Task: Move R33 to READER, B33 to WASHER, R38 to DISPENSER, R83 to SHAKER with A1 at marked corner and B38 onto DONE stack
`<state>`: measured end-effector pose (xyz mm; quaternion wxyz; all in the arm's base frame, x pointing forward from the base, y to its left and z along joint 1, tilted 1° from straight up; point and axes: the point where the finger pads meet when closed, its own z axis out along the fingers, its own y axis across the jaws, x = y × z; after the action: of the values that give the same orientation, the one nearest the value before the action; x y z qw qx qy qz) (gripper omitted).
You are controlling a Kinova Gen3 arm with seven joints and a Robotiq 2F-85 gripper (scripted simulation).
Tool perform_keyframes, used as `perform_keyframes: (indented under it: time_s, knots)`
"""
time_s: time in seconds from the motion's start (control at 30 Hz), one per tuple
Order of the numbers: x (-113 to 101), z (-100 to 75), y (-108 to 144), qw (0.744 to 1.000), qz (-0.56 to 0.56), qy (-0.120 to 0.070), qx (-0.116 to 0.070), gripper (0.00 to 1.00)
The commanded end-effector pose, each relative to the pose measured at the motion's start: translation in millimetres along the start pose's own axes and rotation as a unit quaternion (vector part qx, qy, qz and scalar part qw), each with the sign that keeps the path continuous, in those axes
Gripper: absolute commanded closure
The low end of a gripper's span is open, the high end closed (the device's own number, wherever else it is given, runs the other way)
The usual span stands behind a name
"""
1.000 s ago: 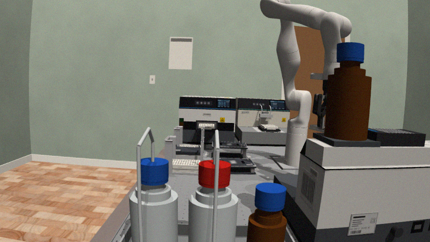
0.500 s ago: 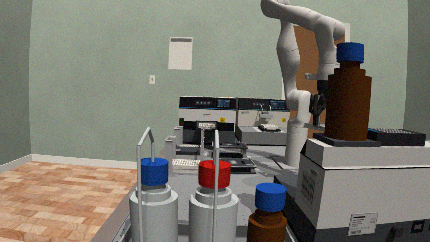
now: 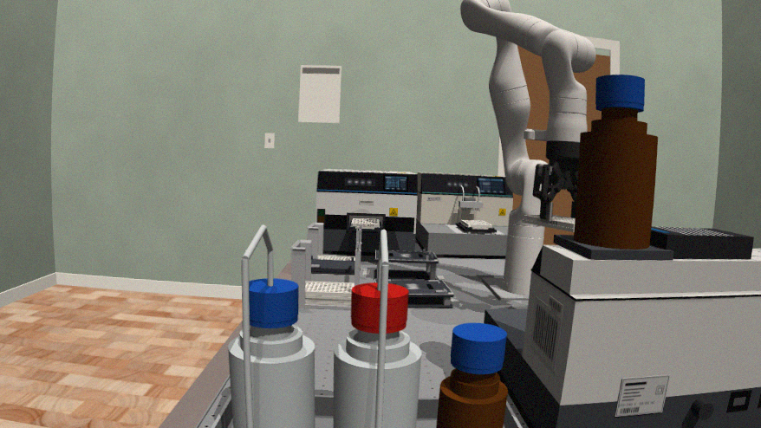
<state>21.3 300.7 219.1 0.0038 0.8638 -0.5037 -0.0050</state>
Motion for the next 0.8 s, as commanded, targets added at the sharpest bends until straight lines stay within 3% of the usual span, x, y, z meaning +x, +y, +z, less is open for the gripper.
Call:
perform_keyframes:
  time_s: [0.0, 0.77]
  knots:
    - [15, 0.4, -11, 1.0, -0.01, -0.003, 0.0, 0.06]
    - [59, 0.6, -48, 0.997, -0.071, 0.003, 0.0, 0.06]
